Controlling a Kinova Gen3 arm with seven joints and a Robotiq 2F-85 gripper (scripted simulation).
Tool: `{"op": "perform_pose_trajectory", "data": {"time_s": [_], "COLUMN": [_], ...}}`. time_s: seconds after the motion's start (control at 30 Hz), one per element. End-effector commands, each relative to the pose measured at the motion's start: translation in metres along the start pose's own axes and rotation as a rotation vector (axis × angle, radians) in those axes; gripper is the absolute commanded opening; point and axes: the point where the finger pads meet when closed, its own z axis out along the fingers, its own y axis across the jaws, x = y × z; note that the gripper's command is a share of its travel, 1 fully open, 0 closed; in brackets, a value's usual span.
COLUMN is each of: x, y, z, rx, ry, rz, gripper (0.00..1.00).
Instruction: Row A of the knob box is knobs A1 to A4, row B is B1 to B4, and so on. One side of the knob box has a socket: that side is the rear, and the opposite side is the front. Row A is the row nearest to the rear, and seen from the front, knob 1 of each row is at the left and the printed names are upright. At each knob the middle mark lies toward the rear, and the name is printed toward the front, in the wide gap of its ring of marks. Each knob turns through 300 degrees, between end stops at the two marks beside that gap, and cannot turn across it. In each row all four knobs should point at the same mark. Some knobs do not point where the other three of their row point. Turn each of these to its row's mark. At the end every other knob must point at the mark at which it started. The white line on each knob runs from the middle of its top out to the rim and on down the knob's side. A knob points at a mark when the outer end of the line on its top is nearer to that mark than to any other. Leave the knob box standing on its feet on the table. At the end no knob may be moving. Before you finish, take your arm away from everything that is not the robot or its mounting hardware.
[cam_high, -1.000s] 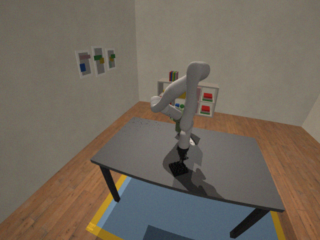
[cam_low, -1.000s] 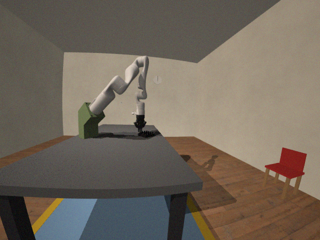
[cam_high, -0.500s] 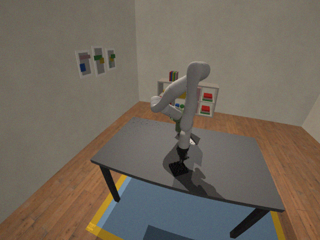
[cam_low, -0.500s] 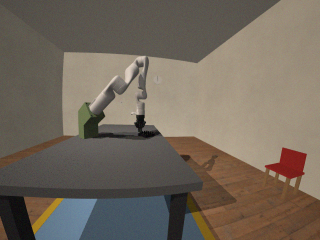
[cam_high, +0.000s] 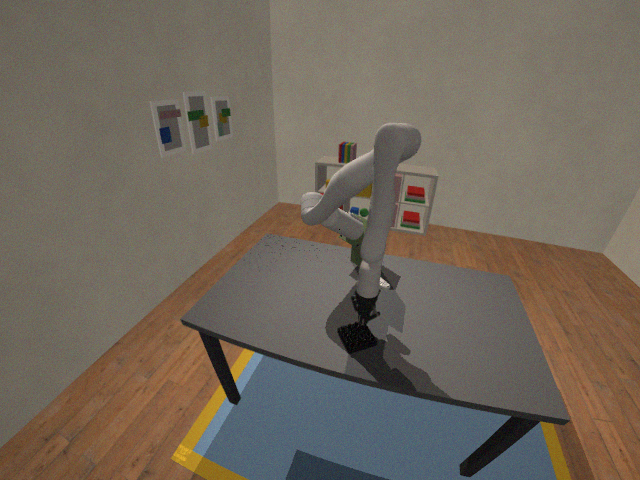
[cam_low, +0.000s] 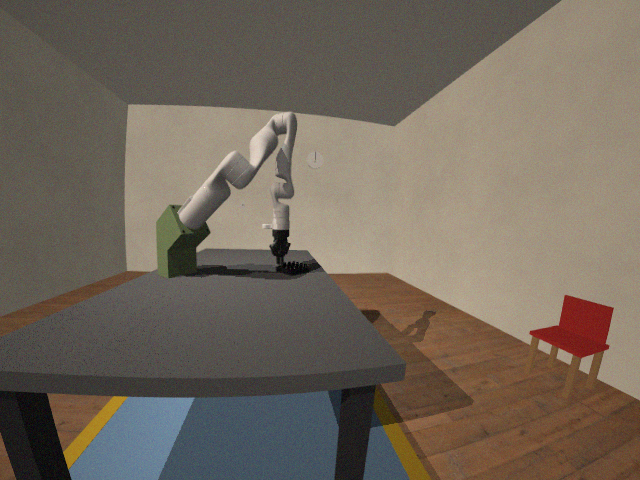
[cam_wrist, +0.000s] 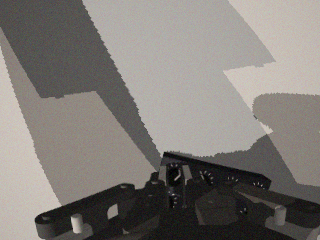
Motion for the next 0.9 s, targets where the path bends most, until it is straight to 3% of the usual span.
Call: {"op": "perform_pose_trajectory", "data": {"time_s": [0.0,0.87], "x": [0.0001,0.0001], "y": [0.0003,0.0003], "z": [-0.0002,-0.0003], "rx": [-0.001,-0.001], "ry": [0.000,0.000], "rz": [-0.027,-0.457], "gripper": [0.08,0.08]}}
